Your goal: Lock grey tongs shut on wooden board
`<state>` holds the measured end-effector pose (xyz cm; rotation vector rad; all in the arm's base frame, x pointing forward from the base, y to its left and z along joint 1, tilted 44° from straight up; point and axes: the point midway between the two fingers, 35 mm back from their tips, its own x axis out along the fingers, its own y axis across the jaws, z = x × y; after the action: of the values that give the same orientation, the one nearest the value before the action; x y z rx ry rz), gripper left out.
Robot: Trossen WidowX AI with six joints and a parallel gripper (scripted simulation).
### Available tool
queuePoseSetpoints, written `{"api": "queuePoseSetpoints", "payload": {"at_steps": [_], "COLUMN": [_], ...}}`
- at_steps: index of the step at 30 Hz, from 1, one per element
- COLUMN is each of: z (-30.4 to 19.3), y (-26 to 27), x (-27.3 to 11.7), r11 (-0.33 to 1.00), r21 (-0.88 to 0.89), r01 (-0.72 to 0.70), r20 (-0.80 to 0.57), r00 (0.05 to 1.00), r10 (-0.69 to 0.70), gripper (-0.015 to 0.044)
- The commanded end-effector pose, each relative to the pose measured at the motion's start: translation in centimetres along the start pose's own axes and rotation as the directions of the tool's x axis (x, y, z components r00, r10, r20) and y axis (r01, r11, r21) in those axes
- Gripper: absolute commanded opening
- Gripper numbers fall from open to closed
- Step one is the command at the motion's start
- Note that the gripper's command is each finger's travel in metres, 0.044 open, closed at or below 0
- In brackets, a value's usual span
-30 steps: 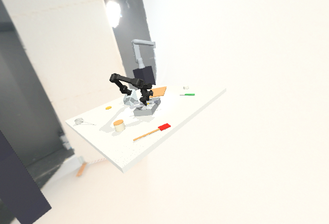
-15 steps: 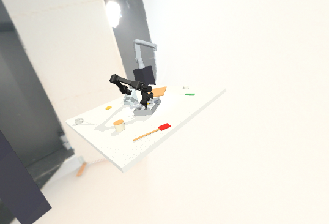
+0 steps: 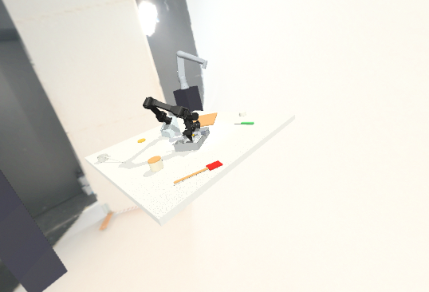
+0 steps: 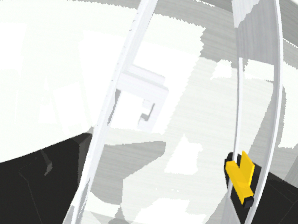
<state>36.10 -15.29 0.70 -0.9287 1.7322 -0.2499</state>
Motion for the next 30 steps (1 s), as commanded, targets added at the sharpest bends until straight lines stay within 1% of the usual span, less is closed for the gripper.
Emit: {"api": "queuePoseSetpoints", "payload": {"at_steps": [1, 30], "z": [-0.03, -0.03], "y": [-0.07, -0.07], "x": [-0.01, -0.01], "r11": [1.000, 1.000], "r21": [0.002, 0.002], "r01": [0.001, 0.001], "r20": [-0.001, -0.001], "r00": [1.000, 1.000], "r10": [-0.001, -0.001], "gripper": [0.0321, 0.0127]}}
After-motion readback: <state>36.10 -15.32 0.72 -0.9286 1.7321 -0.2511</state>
